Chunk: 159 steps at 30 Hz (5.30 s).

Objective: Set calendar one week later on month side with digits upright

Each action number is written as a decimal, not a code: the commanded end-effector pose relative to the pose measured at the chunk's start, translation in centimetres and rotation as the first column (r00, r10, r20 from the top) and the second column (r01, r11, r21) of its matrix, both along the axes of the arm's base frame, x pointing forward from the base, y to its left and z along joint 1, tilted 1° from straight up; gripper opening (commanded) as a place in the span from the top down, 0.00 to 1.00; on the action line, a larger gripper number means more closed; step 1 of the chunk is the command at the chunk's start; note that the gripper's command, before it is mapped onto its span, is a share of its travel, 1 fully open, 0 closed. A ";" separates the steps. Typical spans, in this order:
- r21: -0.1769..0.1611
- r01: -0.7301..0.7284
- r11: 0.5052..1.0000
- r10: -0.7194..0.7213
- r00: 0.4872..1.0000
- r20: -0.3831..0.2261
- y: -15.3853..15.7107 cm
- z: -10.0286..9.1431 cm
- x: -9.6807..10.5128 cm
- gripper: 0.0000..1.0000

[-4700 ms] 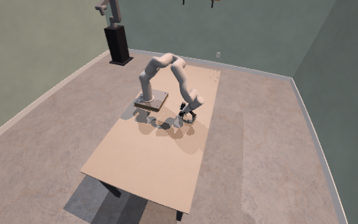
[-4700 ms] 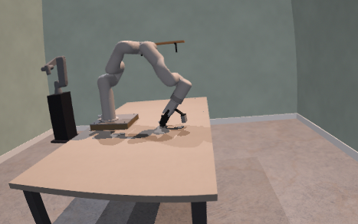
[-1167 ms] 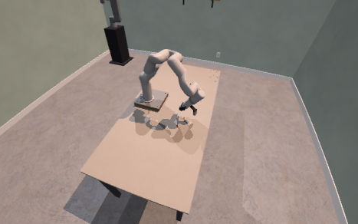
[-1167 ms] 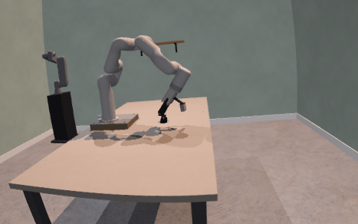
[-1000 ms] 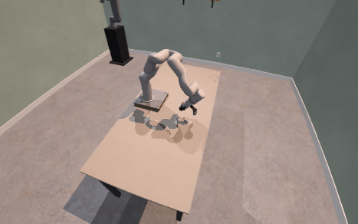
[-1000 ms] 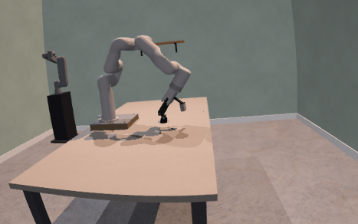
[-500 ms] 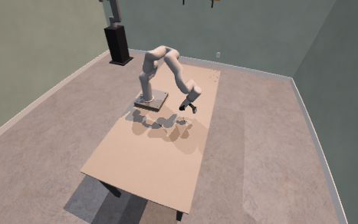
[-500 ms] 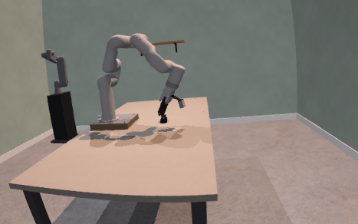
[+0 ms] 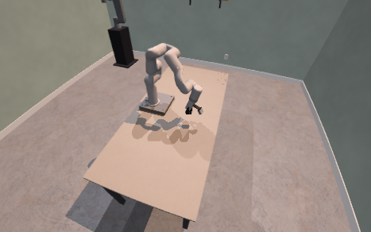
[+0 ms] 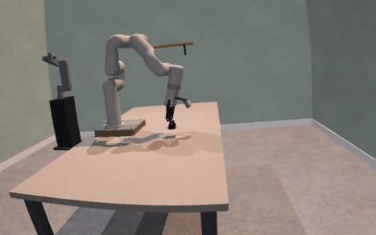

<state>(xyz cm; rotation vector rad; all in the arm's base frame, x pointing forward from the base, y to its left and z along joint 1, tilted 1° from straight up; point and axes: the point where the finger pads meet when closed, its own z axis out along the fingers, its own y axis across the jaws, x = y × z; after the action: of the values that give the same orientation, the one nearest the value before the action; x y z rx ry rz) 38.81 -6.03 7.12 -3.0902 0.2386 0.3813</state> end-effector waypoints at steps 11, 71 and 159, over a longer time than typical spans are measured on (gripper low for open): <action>-0.041 -0.001 0.999 0.012 0.964 0.267 0.4 0.1 -0.3 0.73; -0.118 0.041 0.992 0.063 0.650 0.757 0.7 -0.3 -1.4 0.73; -0.133 0.093 0.987 0.091 0.360 0.929 0.9 -2.8 -1.9 0.73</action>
<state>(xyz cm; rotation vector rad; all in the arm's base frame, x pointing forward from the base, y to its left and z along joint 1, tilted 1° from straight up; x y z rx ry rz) 36.83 -5.16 5.00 -2.8248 0.2168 -1.4878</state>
